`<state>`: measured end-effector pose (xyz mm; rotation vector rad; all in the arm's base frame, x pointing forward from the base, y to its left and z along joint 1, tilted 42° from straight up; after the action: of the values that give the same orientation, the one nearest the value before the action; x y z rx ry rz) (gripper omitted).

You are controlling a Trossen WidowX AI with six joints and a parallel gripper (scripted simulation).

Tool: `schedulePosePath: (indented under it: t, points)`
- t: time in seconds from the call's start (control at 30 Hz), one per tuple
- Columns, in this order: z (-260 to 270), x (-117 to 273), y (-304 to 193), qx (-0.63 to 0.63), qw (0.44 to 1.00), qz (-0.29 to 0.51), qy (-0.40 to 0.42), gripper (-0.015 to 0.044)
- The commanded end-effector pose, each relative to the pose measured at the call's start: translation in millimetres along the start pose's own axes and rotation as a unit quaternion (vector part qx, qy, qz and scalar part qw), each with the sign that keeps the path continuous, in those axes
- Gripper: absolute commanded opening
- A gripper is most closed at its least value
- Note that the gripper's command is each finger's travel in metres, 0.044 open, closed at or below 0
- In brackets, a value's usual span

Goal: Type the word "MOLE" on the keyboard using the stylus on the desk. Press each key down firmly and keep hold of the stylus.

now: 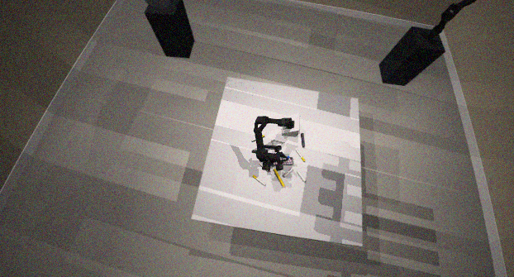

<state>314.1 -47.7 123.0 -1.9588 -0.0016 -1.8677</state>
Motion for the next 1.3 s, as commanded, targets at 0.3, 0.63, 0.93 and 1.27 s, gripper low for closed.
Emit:
schedulePosePath:
  t: [0.3,0.63,0.93,1.27]
  points:
    - [-1,-29,-12,-0.006,1.000,0.004,0.000,0.0000]
    - [-5,-35,-1,-0.006,1.000,0.004,0.000,0.0000]
    - [-5,-38,2,-0.006,1.000,0.004,0.000,0.0081]
    - [-6,-40,6,-0.006,1.000,0.004,0.000,0.0081]
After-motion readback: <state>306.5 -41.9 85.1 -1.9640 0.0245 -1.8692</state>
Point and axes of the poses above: the point midway between the two fingers, 35 mm back from their tips, its own x axis back along the fingers, its own z axis across the jaws, y = z × x, the point moved 7 cm from there along x, back along the fingers, and after that the axes turned 13 degrees about x, right-handed, at the moved point
